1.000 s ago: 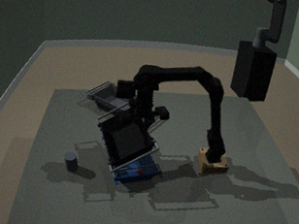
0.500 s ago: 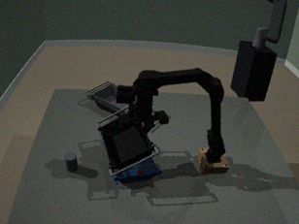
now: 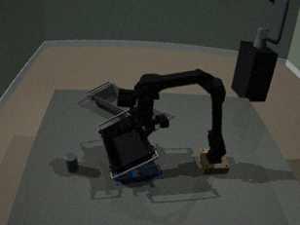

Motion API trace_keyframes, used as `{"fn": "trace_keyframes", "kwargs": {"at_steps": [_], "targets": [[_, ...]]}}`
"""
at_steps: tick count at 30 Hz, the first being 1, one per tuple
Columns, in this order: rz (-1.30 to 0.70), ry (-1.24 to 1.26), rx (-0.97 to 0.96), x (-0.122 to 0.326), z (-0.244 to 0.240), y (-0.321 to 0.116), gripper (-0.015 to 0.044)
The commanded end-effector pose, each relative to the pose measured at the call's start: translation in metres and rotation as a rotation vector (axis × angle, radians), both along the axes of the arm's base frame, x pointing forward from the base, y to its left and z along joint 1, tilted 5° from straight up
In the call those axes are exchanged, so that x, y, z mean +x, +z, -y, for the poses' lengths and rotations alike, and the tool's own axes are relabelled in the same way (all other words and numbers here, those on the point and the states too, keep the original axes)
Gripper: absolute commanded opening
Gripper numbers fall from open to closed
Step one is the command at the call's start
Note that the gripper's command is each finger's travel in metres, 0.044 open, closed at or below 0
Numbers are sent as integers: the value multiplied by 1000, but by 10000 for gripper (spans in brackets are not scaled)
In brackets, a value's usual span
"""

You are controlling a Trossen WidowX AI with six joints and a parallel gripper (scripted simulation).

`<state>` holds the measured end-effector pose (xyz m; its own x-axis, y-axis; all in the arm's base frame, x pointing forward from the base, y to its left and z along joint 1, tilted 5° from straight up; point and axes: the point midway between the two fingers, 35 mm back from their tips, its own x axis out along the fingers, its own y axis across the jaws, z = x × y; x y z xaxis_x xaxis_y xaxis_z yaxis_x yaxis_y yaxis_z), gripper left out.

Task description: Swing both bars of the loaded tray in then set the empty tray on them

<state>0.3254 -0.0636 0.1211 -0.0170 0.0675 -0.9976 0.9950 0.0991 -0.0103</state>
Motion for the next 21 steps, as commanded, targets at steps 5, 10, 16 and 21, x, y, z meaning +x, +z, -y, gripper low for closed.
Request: {"fn": "trace_keyframes", "kwargs": {"at_steps": [5,10,16,21], "targets": [[14,-2,1,-3,0,-2,0],[14,-2,1,-6,0,-6,0],[13,-2,1,-10,0,-11,0],[13,-2,1,-12,0,-13,0]]}}
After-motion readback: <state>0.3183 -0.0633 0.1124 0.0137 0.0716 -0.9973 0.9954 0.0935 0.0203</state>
